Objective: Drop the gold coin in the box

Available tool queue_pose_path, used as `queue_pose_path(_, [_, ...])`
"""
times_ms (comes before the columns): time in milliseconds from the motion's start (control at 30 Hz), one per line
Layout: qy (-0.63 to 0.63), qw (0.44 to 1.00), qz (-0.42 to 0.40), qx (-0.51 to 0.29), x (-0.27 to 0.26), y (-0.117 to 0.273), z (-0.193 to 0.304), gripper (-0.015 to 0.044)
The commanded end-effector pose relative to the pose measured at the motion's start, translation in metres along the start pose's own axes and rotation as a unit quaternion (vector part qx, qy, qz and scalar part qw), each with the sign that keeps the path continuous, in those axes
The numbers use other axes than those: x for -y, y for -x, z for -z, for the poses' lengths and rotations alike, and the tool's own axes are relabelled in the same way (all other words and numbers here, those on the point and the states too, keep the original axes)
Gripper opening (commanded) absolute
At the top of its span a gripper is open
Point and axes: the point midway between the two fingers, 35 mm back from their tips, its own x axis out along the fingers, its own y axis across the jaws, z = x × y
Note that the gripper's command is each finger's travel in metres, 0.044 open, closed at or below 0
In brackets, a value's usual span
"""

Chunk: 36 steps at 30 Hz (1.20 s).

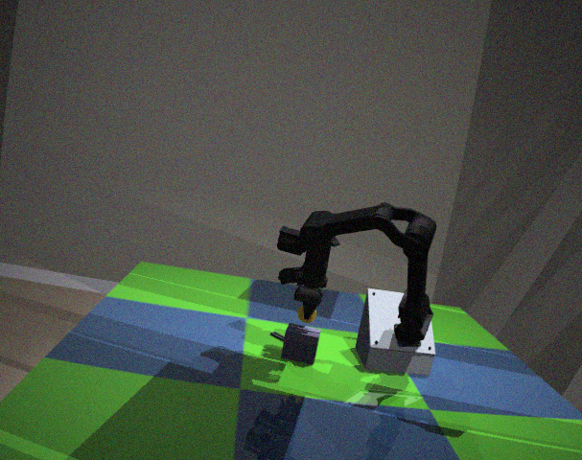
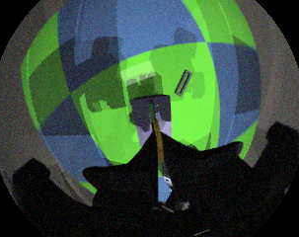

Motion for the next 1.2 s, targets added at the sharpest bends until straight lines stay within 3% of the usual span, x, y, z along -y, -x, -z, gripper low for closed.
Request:
queue_pose_path(0, [0.0, 1.0, 0.0, 0.0, 0.0, -0.002, 0.0, 0.0])
queue_pose_path(1133, [-0.002, 1.0, -0.001, 0.0, 0.0, -0.02, -0.001, 0.0])
queue_pose_path(1167, [0.0, 1.0, 0.002, 0.0, 0.0, -0.018, -0.001, 0.0026])
